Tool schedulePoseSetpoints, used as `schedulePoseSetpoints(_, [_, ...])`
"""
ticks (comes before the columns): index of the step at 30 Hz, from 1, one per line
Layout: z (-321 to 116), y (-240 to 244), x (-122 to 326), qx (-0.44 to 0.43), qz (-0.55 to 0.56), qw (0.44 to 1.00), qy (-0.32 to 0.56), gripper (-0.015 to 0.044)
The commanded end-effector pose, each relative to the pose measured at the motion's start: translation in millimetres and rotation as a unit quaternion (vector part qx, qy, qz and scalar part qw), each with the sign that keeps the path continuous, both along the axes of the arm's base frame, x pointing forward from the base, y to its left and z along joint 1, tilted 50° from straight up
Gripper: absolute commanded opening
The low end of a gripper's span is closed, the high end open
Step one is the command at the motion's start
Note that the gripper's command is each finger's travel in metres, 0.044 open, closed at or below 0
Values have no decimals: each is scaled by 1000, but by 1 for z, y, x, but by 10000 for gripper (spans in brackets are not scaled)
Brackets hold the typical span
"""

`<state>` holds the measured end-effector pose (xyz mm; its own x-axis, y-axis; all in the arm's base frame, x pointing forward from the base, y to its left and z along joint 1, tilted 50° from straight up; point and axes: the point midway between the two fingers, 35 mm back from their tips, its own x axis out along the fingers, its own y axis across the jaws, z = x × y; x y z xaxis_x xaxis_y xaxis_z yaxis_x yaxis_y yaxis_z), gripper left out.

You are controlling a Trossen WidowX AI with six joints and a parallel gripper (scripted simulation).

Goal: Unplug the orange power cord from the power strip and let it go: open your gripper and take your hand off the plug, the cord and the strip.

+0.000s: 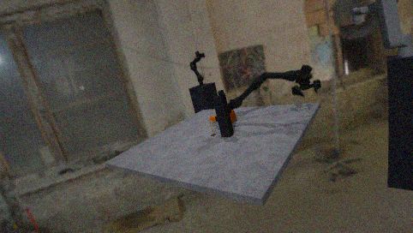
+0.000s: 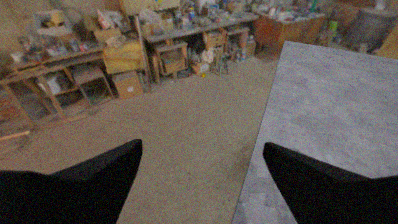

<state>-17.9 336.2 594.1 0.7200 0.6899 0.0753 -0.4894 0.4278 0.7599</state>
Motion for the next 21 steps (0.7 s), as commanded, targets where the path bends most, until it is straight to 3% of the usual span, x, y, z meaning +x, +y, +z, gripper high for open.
schedulePoseSetpoints(1, [0, 1, 1, -1, 0, 1000, -1, 374])
schedulePoseSetpoints(9, [-27, 35, 44, -56, -30, 997, -37, 164])
schedulePoseSetpoints(21, [-103, 73, 164, -192, -81, 977, -51, 160])
